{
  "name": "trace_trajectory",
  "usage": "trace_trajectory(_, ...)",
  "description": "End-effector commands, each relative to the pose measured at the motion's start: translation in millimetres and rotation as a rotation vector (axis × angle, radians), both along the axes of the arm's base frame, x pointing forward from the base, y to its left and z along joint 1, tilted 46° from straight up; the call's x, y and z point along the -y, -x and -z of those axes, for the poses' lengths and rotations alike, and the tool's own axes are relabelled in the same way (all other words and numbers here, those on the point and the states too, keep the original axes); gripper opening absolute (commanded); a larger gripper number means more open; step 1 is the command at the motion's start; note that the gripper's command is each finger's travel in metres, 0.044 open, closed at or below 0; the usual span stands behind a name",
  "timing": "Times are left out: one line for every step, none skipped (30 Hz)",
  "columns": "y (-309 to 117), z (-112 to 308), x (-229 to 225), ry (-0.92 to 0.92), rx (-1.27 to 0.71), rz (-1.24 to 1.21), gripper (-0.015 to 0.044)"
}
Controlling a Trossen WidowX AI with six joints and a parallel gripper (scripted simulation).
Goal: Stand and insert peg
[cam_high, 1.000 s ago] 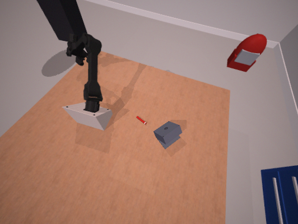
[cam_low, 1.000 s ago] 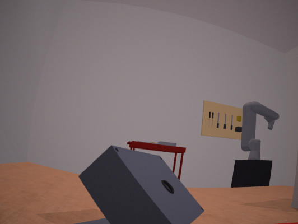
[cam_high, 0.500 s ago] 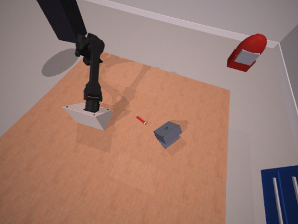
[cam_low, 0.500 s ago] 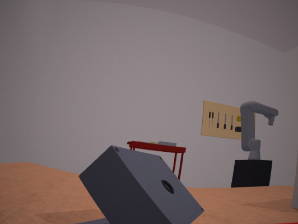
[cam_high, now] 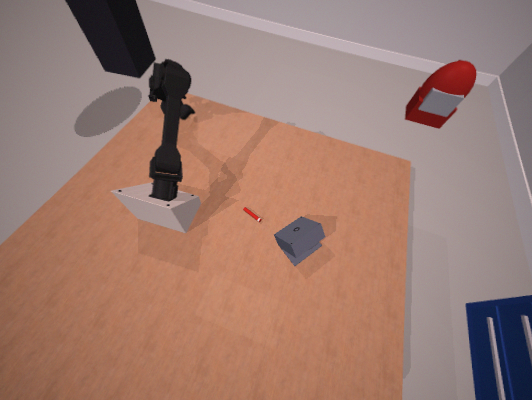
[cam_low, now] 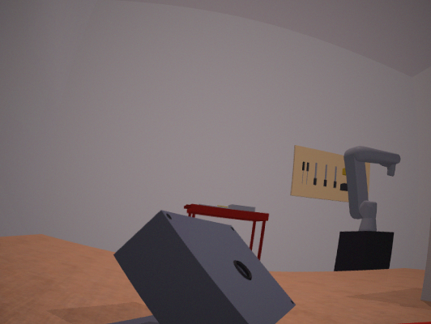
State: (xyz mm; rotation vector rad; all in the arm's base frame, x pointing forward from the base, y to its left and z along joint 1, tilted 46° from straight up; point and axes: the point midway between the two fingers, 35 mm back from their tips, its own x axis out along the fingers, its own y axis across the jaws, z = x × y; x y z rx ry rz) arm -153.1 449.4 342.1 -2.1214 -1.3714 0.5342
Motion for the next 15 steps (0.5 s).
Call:
trace_trajectory(-12, -4, -2, -0.018, -0.041, 0.006, 0.044)
trace_trajectory(-15, -5, -3, -0.023, -0.051, 0.009, 0.044)
trace_trajectory(-19, -6, -4, -0.027, -0.061, 0.011, 0.044)
trace_trajectory(-22, -6, -5, -0.031, -0.071, 0.014, 0.044)
trace_trajectory(-25, -7, -5, -0.036, -0.081, 0.016, 0.044)
trace_trajectory(-28, -8, -6, -0.04, -0.091, 0.019, 0.044)
trace_trajectory(-32, -9, -7, -0.045, -0.101, 0.022, 0.044)
trace_trajectory(-35, -9, -7, -0.049, -0.111, 0.024, 0.044)
trace_trajectory(-38, -10, -8, -0.054, -0.121, 0.027, 0.044)
trace_trajectory(-42, -11, -8, -0.059, -0.131, 0.03, 0.044)
trace_trajectory(-45, -12, -9, -0.064, -0.142, 0.032, 0.044)
trace_trajectory(-49, -13, -9, -0.069, -0.152, 0.035, 0.044)
trace_trajectory(-52, -13, -10, -0.073, -0.162, 0.038, 0.044)
trace_trajectory(-56, -14, -10, -0.078, -0.172, 0.04, 0.044)
trace_trajectory(-59, -15, -11, -0.083, -0.182, 0.043, 0.044)
